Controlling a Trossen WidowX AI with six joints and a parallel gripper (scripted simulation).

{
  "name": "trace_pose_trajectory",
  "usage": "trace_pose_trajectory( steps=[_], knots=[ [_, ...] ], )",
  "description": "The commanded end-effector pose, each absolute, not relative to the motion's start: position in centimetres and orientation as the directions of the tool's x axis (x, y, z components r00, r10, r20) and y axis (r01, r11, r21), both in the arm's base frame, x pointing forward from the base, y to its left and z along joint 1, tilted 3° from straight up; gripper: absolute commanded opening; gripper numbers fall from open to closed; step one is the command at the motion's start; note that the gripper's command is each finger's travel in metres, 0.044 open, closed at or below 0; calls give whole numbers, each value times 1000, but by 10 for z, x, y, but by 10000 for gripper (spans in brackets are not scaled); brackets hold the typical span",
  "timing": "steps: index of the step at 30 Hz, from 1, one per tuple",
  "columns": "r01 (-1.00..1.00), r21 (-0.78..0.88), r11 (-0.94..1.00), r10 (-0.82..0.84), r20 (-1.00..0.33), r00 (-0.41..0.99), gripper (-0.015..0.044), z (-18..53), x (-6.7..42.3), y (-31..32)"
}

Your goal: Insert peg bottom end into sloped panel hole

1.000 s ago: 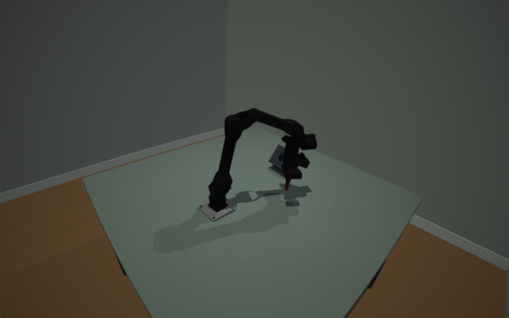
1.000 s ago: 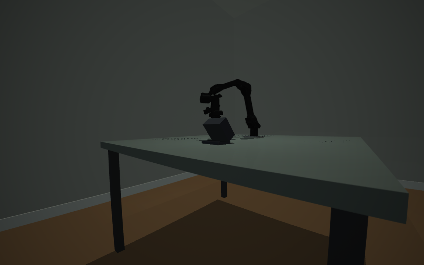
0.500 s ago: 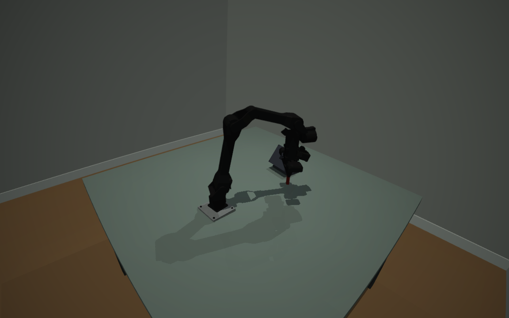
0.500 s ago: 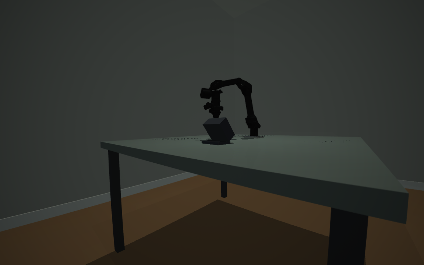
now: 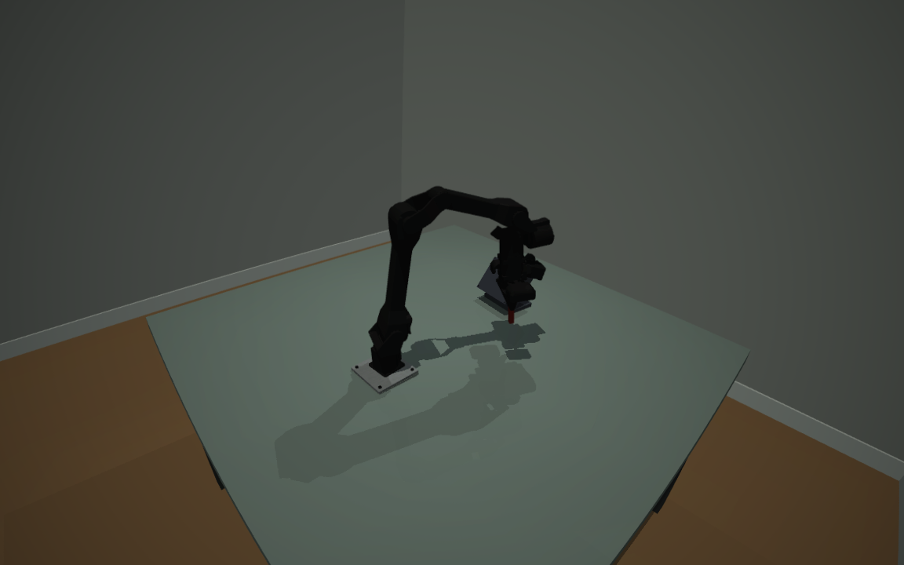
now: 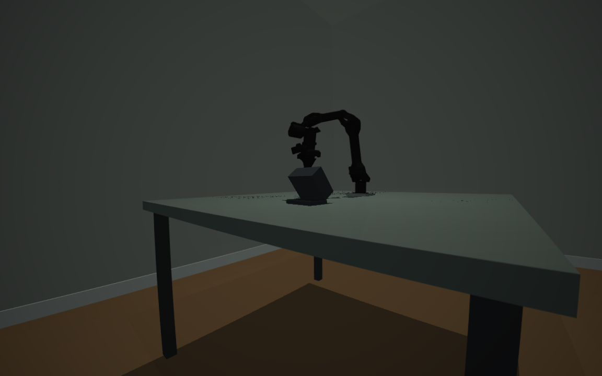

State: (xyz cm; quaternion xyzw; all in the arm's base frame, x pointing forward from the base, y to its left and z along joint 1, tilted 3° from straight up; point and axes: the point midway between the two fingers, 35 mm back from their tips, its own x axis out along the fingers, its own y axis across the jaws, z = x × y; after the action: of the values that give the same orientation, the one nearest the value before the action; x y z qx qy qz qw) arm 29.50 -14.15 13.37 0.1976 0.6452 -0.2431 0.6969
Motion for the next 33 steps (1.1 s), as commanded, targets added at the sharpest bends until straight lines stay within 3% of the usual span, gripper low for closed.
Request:
trace_pose_trajectory(
  steps=[1, 33],
  knots=[
    [585, -43, 810, -102, -993, 67, 0, 134, 297, -138],
    [482, -60, 874, -195, -952, 236, 0, 136, 319, -100]
  ],
)
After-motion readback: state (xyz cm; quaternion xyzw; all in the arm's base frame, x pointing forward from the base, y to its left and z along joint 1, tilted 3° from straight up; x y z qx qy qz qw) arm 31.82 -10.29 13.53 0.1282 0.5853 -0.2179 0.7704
